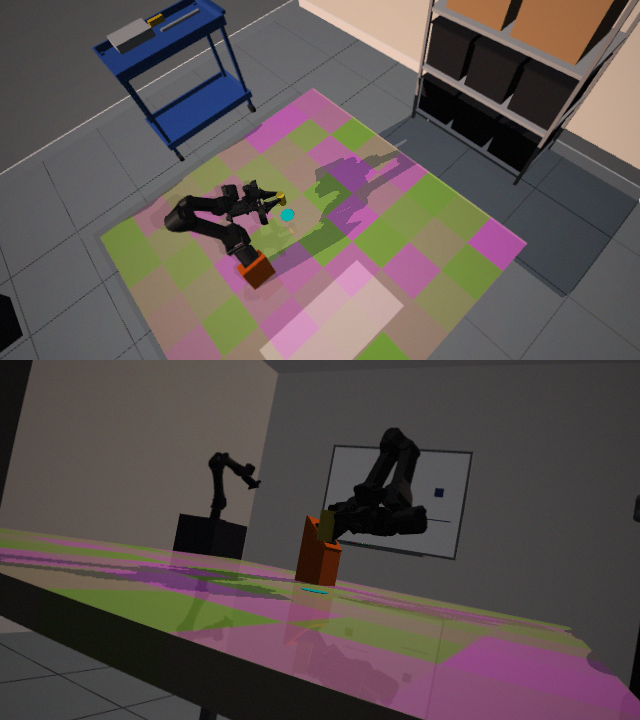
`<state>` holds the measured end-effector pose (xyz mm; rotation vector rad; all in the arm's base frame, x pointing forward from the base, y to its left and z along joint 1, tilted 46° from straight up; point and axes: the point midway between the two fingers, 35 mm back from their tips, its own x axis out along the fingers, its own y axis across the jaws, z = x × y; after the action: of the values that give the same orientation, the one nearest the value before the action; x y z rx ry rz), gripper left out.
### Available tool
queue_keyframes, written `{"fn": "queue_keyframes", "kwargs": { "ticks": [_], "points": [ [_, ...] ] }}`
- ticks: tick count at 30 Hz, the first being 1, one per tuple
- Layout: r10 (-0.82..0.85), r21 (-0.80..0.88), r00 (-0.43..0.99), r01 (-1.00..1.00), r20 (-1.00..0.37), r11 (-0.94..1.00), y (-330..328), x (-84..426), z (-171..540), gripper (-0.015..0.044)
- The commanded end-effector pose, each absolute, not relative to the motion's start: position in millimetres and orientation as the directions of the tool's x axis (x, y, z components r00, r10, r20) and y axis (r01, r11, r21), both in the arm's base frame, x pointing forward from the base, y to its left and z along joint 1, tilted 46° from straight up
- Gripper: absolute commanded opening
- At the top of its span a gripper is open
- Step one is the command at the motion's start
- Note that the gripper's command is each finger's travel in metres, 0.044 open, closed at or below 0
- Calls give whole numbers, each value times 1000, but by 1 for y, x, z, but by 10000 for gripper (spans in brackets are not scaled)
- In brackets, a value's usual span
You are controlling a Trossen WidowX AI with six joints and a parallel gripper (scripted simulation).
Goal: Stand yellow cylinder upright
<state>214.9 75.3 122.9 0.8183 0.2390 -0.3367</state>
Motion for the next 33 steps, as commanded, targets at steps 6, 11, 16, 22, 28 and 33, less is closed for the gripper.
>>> {"fn": "queue_keyframes", "kwargs": {
  "ticks": [6,11,16,22,28,33],
  "points": [
    [-204,674,921,383,-332,632,74,215,122,105],
    [-205,673,919,386,-336,631,80,216,119,105],
    [-205,673,918,390,-340,629,87,217,113,105],
    [-206,672,917,393,-343,628,96,218,106,105],
    [-206,671,916,394,-345,628,105,218,98,105],
    [-207,671,916,394,-345,628,113,218,91,105]
  ]
}}
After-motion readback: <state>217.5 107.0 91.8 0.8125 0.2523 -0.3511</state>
